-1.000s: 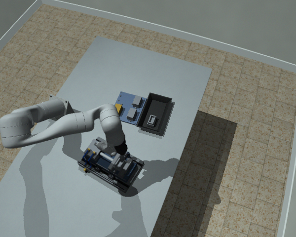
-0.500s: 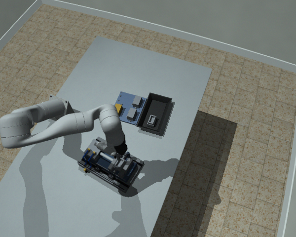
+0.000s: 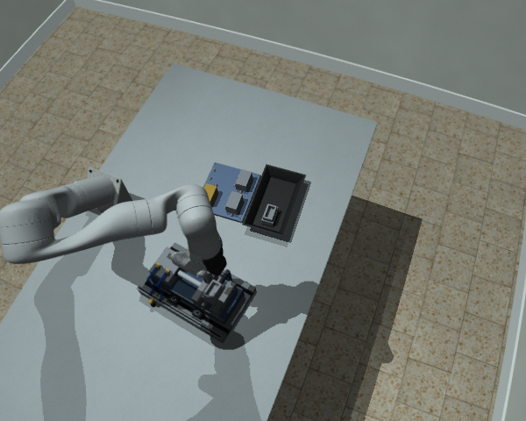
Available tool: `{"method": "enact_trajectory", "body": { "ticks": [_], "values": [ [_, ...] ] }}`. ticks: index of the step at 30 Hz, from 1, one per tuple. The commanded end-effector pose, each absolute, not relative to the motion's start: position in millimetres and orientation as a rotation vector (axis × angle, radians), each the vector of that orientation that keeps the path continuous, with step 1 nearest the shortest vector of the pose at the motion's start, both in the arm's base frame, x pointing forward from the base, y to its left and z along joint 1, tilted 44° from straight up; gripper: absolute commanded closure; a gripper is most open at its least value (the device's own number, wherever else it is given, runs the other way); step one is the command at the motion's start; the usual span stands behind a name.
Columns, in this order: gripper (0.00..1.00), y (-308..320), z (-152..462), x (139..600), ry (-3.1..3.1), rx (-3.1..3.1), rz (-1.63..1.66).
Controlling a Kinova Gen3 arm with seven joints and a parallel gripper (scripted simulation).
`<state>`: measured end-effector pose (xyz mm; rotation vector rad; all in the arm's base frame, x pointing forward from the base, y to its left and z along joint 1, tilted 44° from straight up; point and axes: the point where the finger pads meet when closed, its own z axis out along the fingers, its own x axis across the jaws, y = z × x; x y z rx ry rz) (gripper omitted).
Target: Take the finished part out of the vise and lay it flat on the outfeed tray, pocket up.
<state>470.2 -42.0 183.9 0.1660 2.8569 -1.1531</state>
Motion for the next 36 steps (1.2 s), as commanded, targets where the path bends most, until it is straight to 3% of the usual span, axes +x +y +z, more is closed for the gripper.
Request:
{"method": "enact_trajectory", "body": {
  "ticks": [1, 14, 15, 36],
  "values": [
    [1.00, -41.2, 184.3, 470.5, 2.856, 0.165, -1.151],
    [1.00, -41.2, 184.3, 470.5, 2.856, 0.165, -1.151],
    [0.00, -41.2, 184.3, 470.5, 2.856, 0.165, -1.151],
    [0.00, -41.2, 184.3, 470.5, 2.856, 0.165, -1.151]
  ]
}}
